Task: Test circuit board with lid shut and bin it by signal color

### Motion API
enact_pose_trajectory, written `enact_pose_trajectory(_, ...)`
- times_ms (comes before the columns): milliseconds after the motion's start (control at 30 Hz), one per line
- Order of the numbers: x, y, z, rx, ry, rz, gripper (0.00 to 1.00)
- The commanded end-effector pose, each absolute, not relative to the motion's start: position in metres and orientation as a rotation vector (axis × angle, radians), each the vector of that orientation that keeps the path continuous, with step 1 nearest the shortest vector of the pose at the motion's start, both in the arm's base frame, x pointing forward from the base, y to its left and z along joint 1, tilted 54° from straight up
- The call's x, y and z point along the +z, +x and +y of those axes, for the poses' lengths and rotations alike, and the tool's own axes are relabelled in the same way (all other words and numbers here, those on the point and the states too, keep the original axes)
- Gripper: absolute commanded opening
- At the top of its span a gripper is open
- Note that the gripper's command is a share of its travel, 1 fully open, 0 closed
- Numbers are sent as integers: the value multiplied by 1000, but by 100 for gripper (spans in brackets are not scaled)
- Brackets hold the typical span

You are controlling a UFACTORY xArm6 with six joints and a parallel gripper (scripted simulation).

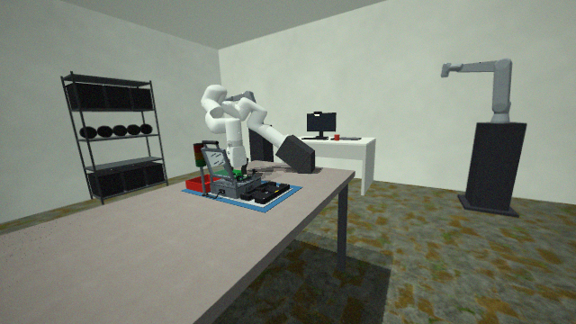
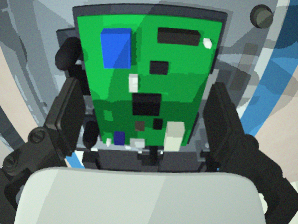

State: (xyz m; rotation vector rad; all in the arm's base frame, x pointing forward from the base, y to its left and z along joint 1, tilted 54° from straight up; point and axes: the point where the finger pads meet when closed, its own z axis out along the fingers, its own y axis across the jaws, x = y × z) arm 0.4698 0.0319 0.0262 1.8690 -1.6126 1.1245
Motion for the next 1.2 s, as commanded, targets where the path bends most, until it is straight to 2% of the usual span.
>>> enact_pose_trajectory(0, 27, 470, 33, 1127, 1871, -1613, 100)
enact_pose_trajectory(700, 33, 467, 41, 1127, 1871, -1613, 100)
enact_pose_trajectory(1167, 92, 437, 118, 1127, 1871, -1613, 100)
